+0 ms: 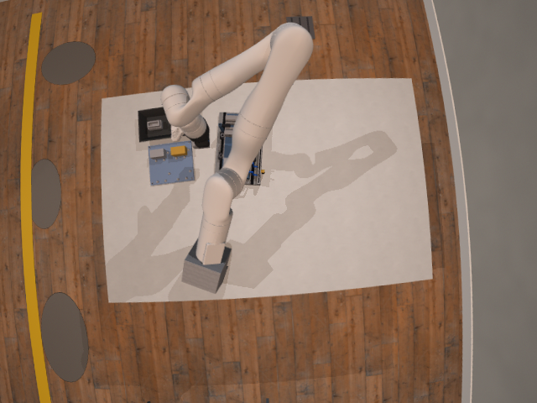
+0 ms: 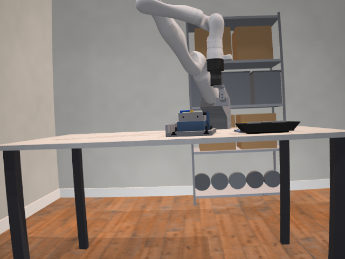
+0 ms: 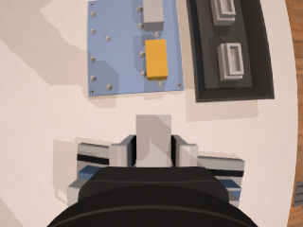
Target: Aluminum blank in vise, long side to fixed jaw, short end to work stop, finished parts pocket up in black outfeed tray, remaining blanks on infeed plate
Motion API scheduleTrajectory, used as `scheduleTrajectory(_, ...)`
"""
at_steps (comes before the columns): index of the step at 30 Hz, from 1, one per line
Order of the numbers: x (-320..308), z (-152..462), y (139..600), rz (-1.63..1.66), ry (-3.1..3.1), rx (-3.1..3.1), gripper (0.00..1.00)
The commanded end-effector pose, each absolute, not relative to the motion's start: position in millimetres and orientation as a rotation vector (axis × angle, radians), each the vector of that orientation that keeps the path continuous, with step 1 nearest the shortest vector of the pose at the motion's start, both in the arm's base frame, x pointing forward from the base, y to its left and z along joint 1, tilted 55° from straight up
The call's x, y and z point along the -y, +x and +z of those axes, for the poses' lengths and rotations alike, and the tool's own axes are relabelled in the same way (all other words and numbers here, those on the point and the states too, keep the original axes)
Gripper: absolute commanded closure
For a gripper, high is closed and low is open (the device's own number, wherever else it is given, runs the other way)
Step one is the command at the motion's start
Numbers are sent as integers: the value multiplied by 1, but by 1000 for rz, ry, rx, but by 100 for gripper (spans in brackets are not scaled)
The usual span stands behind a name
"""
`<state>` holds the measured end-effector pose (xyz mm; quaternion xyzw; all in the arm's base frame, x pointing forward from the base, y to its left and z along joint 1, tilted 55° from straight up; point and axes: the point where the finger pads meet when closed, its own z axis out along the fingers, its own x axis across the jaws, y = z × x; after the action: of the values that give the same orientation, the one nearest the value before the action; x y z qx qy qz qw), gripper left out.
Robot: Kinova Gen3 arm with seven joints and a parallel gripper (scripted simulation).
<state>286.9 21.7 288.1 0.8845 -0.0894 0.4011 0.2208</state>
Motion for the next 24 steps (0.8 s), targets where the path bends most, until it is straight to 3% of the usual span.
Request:
scheduleTrajectory(1, -11, 305, 287, 1150, 2460, 293, 100)
scheduleTrajectory(24, 80, 376, 287, 1172, 2466, 355, 100)
